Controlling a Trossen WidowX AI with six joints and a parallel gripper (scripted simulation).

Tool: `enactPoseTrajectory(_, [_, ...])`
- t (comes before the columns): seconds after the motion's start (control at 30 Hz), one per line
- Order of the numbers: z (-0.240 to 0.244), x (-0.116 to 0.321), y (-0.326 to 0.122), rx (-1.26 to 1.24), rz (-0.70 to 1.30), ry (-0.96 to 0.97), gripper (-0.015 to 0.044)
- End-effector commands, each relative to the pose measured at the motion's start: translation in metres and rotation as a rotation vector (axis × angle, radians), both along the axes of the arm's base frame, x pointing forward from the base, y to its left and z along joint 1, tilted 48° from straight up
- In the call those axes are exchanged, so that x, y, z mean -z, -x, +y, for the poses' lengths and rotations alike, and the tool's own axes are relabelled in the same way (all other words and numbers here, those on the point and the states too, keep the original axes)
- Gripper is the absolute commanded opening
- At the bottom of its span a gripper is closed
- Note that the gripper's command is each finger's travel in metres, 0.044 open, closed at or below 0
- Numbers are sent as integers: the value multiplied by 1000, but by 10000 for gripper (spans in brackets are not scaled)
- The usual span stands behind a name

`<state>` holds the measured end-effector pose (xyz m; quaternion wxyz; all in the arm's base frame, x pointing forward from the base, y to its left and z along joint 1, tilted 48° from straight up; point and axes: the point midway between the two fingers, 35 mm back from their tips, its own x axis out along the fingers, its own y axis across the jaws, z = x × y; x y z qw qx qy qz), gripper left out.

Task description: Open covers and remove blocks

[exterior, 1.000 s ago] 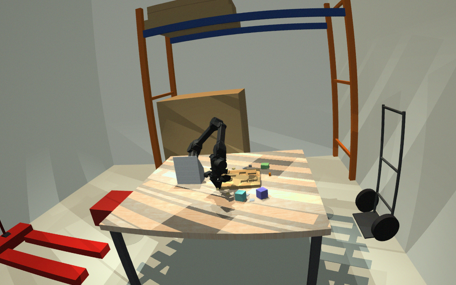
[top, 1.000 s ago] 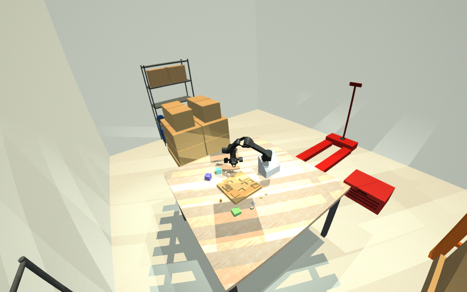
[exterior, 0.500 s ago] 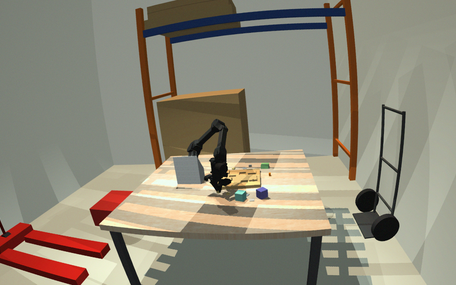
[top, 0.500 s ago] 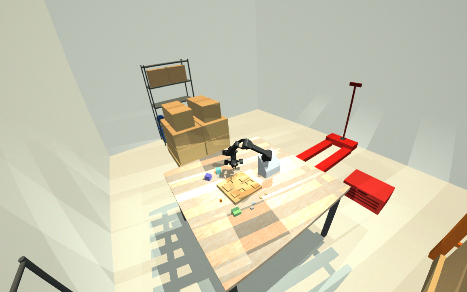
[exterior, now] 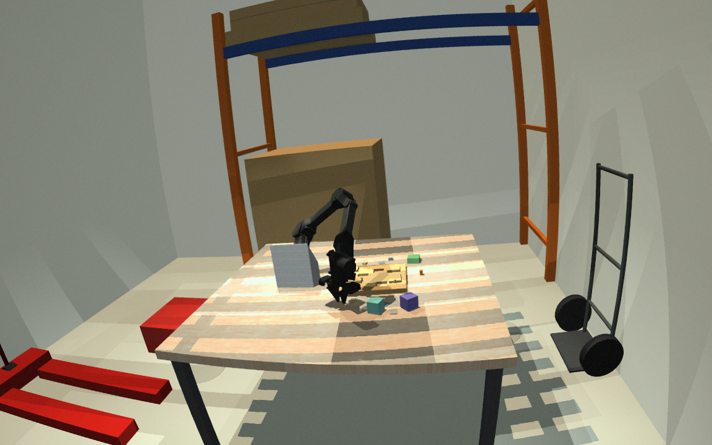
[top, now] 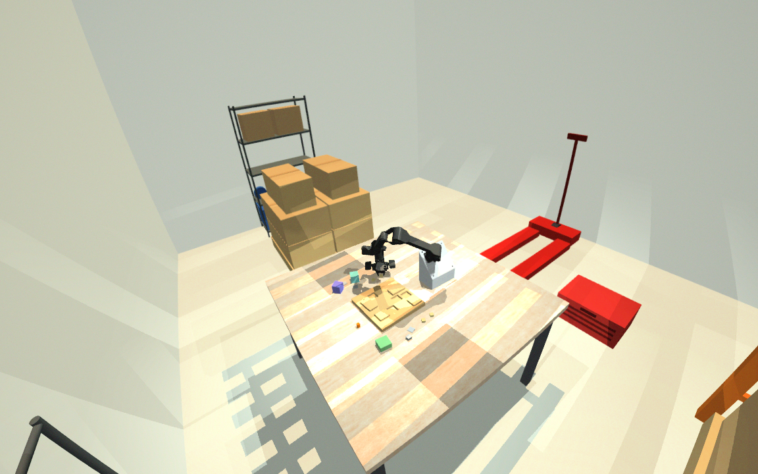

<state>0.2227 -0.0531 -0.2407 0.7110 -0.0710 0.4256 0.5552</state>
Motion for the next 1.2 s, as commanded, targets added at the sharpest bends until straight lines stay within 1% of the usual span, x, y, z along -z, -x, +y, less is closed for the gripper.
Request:
enactPoseTrajectory(0.0, [-1,0,0,0,-1,1,238])
enactPoseTrajectory(0.23, [-1,-1,0,0,-1,1,421])
enactPoseTrajectory(0.27, [-2,-1,-1,1,-1,1,440])
enactPoseTrajectory(1.0, [-53,-49,2,6,0,1,440])
enactPoseTrajectory(1.17, [-58,-53,1,6,-1,6,440])
